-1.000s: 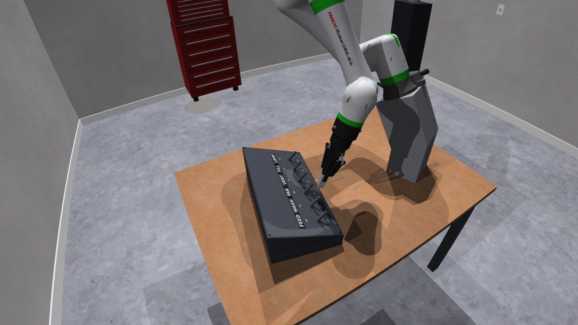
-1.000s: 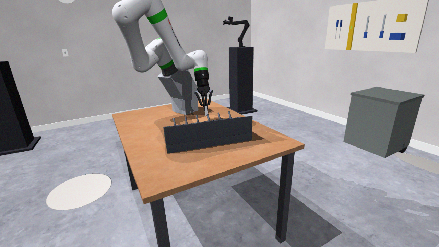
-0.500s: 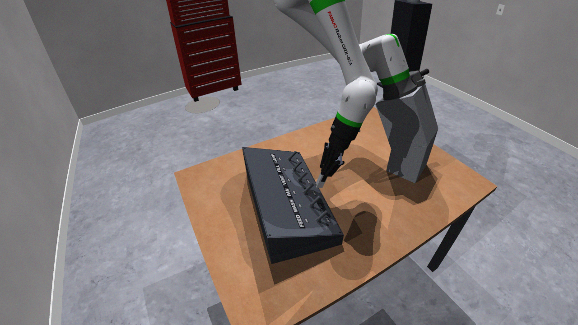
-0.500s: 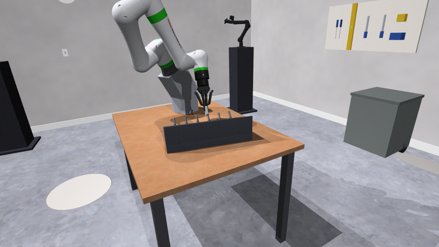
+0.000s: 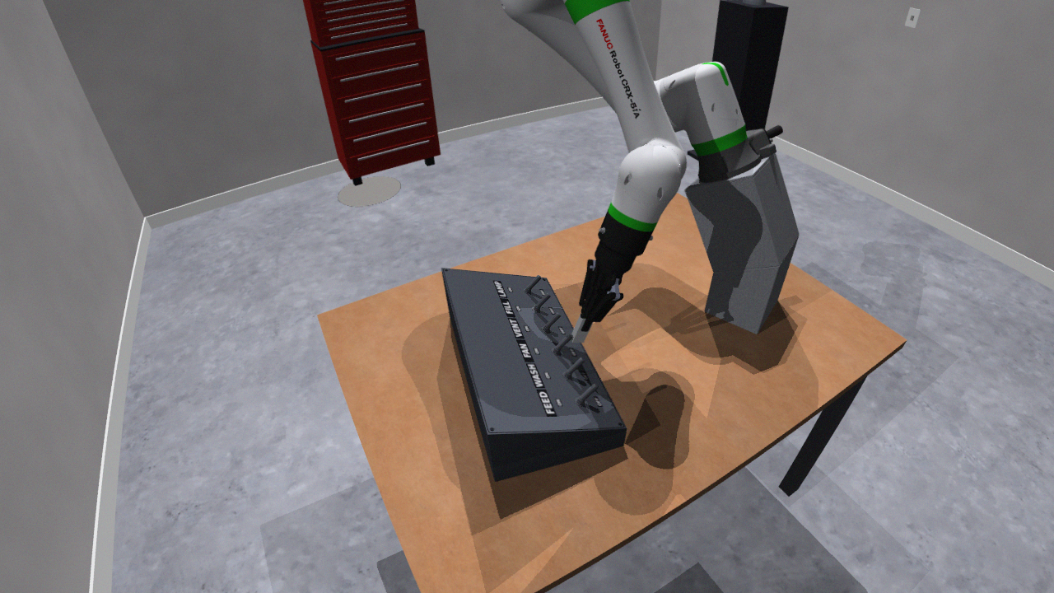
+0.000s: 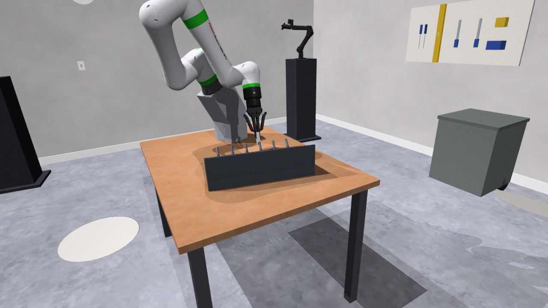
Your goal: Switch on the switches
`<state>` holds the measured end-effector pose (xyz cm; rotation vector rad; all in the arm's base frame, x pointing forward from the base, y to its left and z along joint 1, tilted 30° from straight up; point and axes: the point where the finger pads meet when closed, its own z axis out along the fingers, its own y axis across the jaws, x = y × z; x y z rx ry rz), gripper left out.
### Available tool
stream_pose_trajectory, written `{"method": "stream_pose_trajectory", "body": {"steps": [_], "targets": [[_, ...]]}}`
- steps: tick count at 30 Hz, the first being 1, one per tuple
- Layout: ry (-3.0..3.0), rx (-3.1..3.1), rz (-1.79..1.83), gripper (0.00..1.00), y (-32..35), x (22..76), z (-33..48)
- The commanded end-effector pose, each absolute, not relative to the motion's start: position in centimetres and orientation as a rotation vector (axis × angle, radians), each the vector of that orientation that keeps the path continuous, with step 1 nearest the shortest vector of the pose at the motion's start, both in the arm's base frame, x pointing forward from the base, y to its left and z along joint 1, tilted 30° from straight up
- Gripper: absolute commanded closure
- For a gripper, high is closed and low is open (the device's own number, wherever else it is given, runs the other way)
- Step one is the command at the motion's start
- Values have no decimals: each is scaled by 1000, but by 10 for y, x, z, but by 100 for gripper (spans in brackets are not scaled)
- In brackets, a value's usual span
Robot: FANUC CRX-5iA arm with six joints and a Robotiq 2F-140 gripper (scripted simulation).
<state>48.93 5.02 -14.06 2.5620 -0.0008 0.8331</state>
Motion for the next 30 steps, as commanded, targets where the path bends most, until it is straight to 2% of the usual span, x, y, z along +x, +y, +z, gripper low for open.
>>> {"method": "stream_pose_trajectory", "body": {"steps": [1,30], "targets": [[-1,2562,833,100,51,492,-138],[-1,2562,833,100,53,506,-129]]}}
